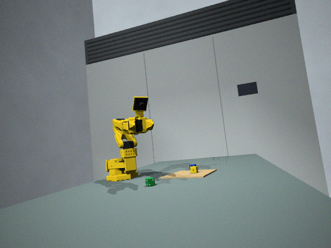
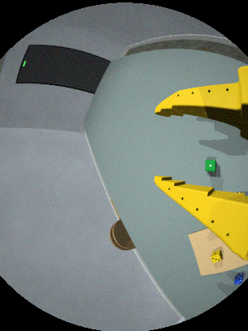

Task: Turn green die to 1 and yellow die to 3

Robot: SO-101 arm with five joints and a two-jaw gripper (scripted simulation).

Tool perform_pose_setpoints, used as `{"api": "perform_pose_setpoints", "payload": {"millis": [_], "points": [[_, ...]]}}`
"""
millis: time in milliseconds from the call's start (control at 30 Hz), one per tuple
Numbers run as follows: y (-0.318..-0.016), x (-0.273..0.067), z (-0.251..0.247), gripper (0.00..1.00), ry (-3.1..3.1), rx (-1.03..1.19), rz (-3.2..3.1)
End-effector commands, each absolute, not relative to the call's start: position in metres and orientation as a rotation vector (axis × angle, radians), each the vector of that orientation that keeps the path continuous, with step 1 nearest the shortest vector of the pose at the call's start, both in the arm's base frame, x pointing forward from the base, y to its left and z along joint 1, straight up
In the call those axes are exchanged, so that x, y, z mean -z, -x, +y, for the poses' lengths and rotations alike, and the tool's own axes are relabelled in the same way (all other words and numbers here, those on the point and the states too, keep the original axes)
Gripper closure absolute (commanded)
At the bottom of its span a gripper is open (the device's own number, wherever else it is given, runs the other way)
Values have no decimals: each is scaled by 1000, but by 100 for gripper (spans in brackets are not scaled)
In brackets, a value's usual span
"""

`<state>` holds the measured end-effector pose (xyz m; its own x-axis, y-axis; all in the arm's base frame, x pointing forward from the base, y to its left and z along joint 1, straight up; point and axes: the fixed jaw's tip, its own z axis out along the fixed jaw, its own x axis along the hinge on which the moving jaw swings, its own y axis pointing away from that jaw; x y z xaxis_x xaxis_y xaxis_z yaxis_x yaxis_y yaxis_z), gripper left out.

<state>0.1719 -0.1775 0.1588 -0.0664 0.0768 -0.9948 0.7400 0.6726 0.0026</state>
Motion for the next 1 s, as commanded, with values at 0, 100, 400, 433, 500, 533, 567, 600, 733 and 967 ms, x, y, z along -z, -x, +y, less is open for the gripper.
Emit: {"api": "perform_pose_setpoints", "payload": {"millis": [0,100,400,433,500,533,567,600,733,967], "points": [[-182,-170,-183,72,-713,591,1620],[-185,-169,-185,72,-745,565,1692],[-191,-167,-188,72,-828,494,1874],[-191,-166,-188,72,-840,483,1901],[-191,-165,-187,72,-865,461,1954],[-191,-165,-187,72,-877,450,1981],[-191,-165,-186,72,-888,439,2007],[-191,-164,-185,72,-900,428,2032],[-190,-164,-184,72,-923,406,2082],[-186,-162,-176,72,-993,336,2236]]}}
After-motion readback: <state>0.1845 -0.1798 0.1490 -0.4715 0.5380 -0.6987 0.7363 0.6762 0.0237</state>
